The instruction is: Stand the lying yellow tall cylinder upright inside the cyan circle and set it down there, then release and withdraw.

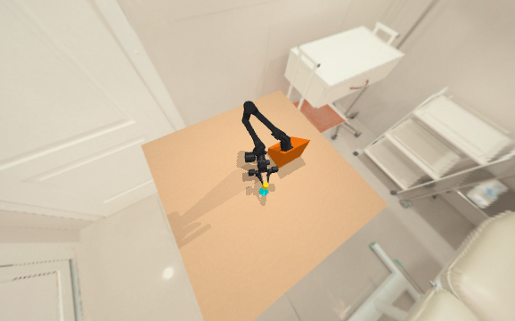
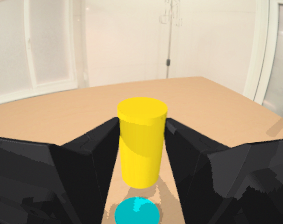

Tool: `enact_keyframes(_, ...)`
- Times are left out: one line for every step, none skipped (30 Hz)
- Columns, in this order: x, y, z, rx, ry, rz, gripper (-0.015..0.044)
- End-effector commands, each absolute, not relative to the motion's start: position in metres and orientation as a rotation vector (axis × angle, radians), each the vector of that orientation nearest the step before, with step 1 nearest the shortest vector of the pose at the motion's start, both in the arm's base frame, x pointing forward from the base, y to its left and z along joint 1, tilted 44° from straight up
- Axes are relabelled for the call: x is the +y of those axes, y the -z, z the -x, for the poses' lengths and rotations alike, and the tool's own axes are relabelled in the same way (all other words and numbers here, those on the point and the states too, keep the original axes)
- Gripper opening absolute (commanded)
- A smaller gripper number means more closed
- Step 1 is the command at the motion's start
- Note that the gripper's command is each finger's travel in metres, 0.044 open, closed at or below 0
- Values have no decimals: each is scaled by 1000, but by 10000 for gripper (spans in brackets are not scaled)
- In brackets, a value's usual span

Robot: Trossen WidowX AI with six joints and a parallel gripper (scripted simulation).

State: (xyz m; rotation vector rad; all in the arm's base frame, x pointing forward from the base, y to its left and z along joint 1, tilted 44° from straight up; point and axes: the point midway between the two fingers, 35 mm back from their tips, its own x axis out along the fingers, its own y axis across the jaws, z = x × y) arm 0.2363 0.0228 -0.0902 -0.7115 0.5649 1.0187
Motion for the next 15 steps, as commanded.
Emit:
enact_keyframes(12,101,-238,564,-1022,710,105)
enact_keyframes(10,103,-238,565,-1022,710,105)
enact_keyframes(7,106,-238,565,-1023,710,105)
enact_keyframes(5,108,-238,565,-1023,710,105)
enact_keyframes(2,111,-237,566,-1023,710,105)
enact_keyframes(0,113,-237,566,-1023,710,105)
enact_keyframes(-3,116,-237,566,-1023,710,105)
enact_keyframes(-5,118,-236,565,-1023,709,105)
enact_keyframes(-7,121,-236,565,-1023,709,105)
enact_keyframes(-10,123,-235,564,-1023,708,105)
enact_keyframes(-12,126,-235,564,-1023,708,105)
enact_keyframes(-14,128,-234,563,-1023,707,105)
enact_keyframes(-16,131,-233,562,-1023,707,105)
enact_keyframes(-18,134,-233,561,-1022,706,105)
enact_keyframes(-21,136,-232,560,-1022,705,105)
